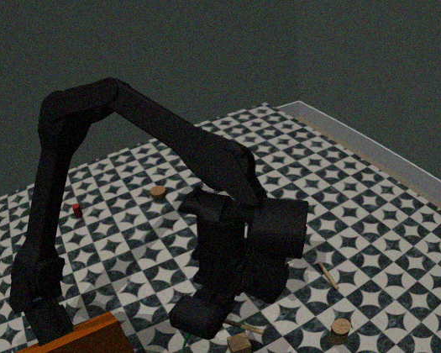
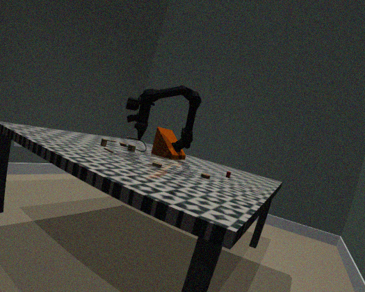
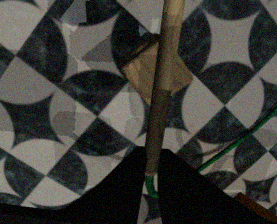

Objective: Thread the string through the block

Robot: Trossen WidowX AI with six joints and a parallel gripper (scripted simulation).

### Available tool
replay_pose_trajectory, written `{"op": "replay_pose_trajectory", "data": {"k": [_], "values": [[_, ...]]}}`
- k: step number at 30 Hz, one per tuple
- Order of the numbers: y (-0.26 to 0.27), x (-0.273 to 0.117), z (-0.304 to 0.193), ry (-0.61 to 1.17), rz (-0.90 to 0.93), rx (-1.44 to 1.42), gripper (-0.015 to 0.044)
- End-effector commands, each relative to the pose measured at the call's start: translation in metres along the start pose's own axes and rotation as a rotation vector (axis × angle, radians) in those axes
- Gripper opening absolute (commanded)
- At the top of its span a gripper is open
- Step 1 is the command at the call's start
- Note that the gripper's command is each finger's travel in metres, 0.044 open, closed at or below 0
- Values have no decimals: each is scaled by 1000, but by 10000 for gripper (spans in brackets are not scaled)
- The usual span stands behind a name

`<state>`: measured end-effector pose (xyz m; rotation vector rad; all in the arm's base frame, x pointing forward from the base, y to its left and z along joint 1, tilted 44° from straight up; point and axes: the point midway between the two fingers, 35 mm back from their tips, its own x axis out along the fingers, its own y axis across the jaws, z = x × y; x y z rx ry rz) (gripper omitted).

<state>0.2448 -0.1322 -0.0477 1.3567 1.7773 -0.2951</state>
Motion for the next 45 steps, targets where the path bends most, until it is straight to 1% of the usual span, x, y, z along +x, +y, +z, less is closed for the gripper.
{"op": "replay_pose_trajectory", "data": {"k": [1, 45], "values": [[-5, 1, 4, 8, -12, 100, 0], [-50, 4, 40, 30, -102, 1162, 0]]}}
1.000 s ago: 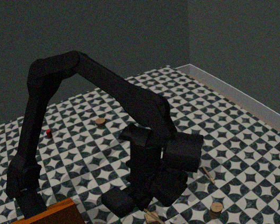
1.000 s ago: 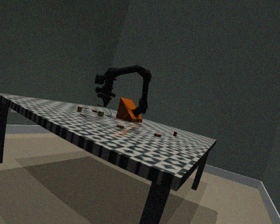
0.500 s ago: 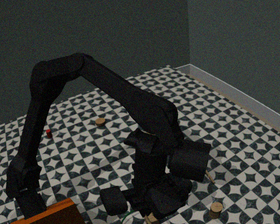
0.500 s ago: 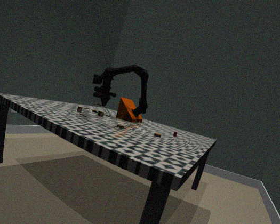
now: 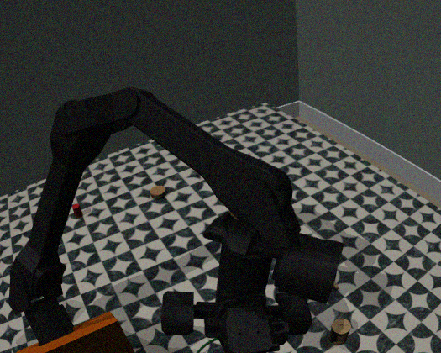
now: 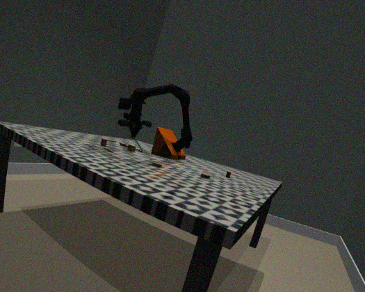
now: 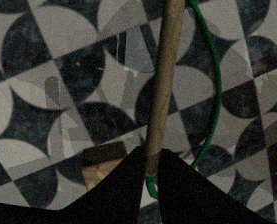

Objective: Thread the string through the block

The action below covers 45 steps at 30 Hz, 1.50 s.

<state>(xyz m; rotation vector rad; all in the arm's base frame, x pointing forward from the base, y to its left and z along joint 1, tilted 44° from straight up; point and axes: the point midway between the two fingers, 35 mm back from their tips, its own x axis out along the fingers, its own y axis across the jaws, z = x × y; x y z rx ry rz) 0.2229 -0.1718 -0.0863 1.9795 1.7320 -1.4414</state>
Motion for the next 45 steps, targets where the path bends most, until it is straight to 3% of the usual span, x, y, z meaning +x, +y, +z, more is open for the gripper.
{"op": "replay_pose_trajectory", "data": {"k": [1, 45], "values": [[0, 2, 6, -4, -15, 100, 0], [1, 14, 63, -56, -100, 1129, 0]]}}
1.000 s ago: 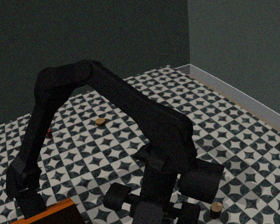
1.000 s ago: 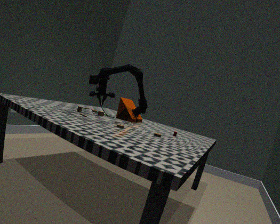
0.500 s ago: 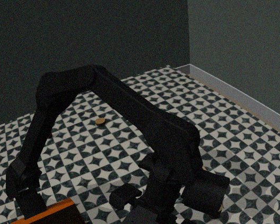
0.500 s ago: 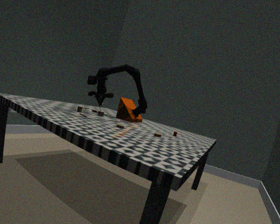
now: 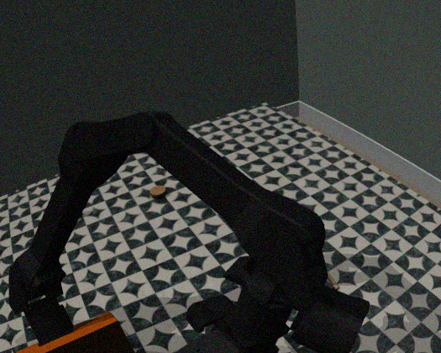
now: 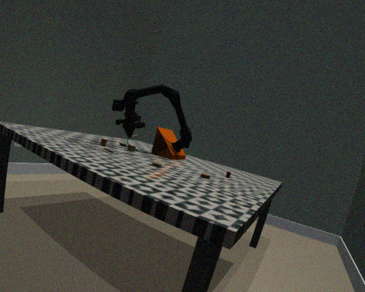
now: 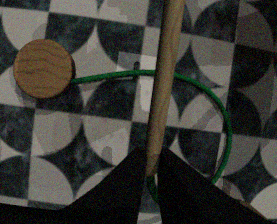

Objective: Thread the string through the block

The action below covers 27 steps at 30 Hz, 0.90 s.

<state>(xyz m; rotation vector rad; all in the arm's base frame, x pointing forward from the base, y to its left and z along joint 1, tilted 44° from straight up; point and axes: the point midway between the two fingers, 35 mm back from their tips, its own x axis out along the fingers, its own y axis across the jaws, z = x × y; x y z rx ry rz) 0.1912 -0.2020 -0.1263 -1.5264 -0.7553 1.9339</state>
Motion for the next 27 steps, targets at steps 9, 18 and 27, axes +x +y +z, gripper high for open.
{"op": "replay_pose_trajectory", "data": {"k": [9, 18, 27], "values": [[12, 5, 8, -27, -14, 243, 0], [10, 4, 6, -18, -13, 220, 0], [12, 1, -4, 0, -4, 226, 0]]}}
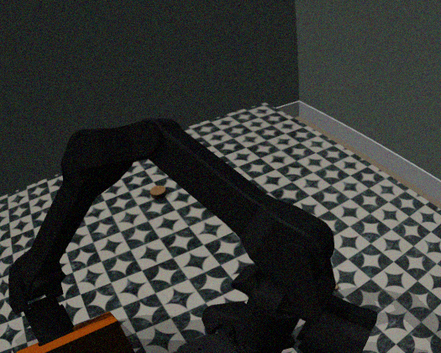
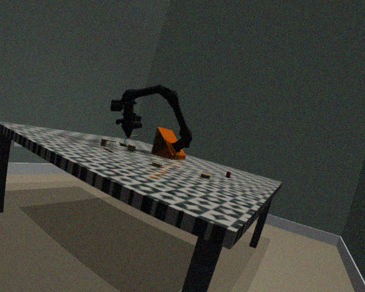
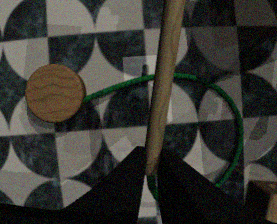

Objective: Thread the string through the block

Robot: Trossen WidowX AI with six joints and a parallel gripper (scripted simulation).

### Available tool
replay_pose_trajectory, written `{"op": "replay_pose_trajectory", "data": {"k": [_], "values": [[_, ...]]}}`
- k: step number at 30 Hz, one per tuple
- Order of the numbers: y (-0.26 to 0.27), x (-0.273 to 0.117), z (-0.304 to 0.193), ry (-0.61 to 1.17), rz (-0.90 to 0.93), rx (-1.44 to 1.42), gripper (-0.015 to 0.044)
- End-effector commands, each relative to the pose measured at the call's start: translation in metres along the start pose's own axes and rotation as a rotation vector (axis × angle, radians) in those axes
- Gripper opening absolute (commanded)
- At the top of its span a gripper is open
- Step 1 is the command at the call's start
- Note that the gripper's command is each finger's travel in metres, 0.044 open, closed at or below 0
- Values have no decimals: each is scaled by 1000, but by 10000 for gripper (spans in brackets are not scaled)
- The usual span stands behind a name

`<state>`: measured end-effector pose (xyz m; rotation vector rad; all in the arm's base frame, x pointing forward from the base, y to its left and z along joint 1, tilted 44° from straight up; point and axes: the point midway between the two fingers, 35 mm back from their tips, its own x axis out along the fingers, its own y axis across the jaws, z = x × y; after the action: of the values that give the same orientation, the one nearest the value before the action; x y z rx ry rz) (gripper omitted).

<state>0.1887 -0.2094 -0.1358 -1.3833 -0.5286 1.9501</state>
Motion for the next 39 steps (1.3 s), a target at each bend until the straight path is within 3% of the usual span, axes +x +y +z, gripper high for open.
{"op": "replay_pose_trajectory", "data": {"k": [1, 39], "values": [[-1, -1, -6, 10, 0, 6, 0], [-8, -16, -51, 93, 22, 19, 0]]}}
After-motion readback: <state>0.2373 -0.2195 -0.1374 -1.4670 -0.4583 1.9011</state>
